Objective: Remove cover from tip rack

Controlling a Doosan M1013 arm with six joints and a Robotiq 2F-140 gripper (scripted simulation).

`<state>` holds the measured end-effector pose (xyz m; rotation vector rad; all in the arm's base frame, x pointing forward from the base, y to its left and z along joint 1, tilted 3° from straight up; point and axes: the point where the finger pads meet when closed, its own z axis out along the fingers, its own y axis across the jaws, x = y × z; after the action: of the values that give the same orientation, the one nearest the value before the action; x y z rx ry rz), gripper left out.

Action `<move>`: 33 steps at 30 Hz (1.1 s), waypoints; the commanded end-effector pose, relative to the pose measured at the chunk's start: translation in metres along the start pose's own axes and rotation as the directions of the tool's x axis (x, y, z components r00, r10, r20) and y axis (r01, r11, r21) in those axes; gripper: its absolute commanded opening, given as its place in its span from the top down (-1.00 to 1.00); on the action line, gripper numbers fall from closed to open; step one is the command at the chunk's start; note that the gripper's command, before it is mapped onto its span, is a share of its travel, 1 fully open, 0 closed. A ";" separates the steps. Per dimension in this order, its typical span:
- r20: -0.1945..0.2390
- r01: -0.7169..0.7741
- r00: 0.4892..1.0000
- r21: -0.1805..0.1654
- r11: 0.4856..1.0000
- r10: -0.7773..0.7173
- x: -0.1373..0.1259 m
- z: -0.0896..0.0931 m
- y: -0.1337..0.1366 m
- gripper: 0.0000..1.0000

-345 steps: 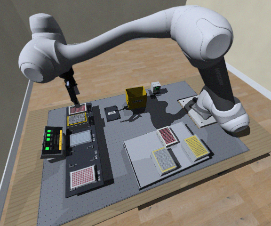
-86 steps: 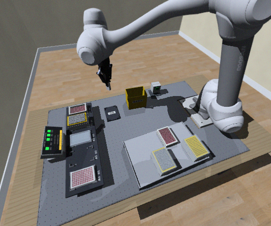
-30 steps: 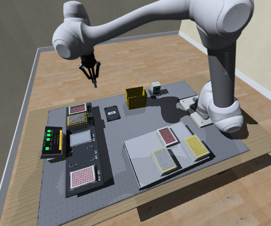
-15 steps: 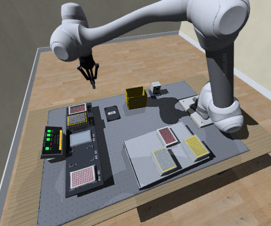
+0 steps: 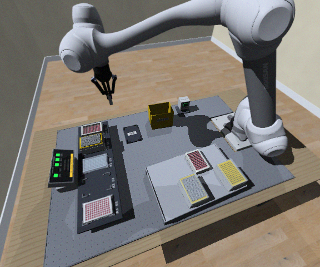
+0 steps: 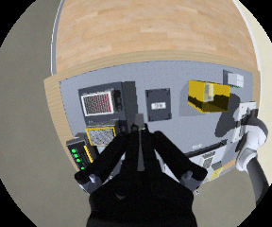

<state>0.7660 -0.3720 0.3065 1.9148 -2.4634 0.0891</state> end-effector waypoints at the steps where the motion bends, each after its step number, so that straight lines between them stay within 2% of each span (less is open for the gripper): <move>1: 0.004 -0.004 1.000 -0.006 1.000 0.004 -0.003 0.001 0.000 1.00; 17: 0.004 -0.004 1.000 -0.006 1.000 0.004 -0.003 0.001 0.000 1.00; 21: 0.004 -0.004 1.000 -0.006 1.000 0.004 -0.023 0.001 0.002 1.00; 33: 0.004 -0.004 1.000 -0.006 1.000 0.004 -0.024 0.001 0.002 1.00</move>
<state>0.7702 -0.3519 0.3035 1.9132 -2.4628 0.0799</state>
